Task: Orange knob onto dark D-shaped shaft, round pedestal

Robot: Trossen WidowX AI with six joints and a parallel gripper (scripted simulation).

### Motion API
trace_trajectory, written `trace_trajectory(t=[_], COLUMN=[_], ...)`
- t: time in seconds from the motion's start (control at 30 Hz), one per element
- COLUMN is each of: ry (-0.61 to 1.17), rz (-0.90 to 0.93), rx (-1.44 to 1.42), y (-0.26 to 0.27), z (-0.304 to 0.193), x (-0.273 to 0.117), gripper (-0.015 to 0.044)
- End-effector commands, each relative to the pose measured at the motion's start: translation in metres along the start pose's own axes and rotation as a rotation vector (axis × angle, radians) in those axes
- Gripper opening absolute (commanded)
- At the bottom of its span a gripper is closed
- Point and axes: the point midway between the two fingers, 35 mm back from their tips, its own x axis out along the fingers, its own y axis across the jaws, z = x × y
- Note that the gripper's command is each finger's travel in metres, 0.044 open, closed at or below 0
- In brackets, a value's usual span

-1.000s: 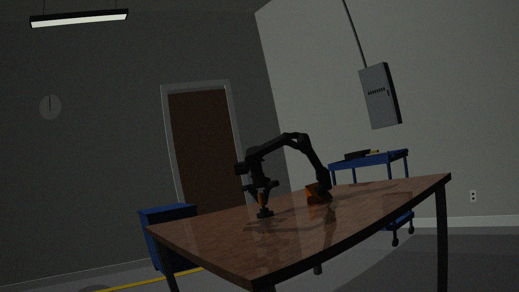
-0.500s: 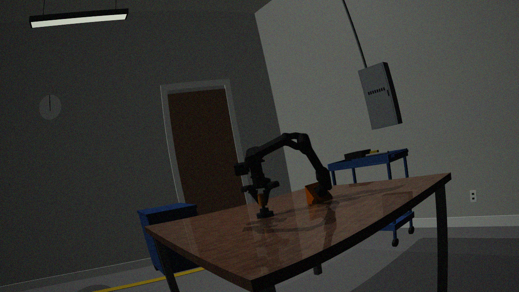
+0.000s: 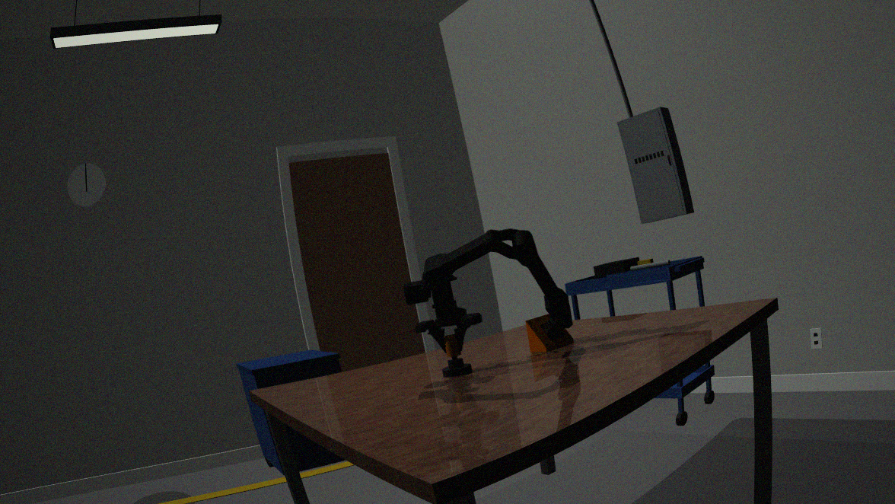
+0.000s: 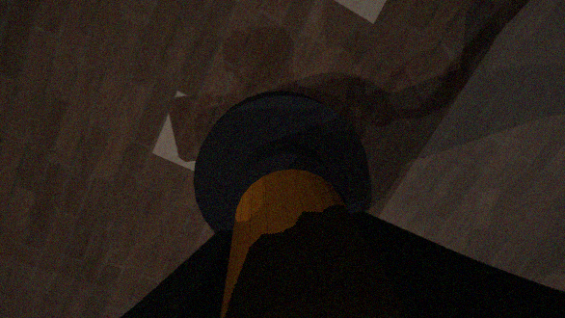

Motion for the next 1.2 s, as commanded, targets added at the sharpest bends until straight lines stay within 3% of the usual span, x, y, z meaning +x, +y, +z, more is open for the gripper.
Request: trace_trajectory(t=[0.0, 0.77, 1.17], ry=[0.002, 0.001, 0.001], rz=[-0.001, 0.001, 0.001], rx=[-0.016, 0.067, 0.067], y=[0.000, 0.000, 0.000], z=[0.000, 0.000, 0.000], x=[0.004, 0.012, 0.012], gripper=[0.0000, 0.0000, 0.0315])
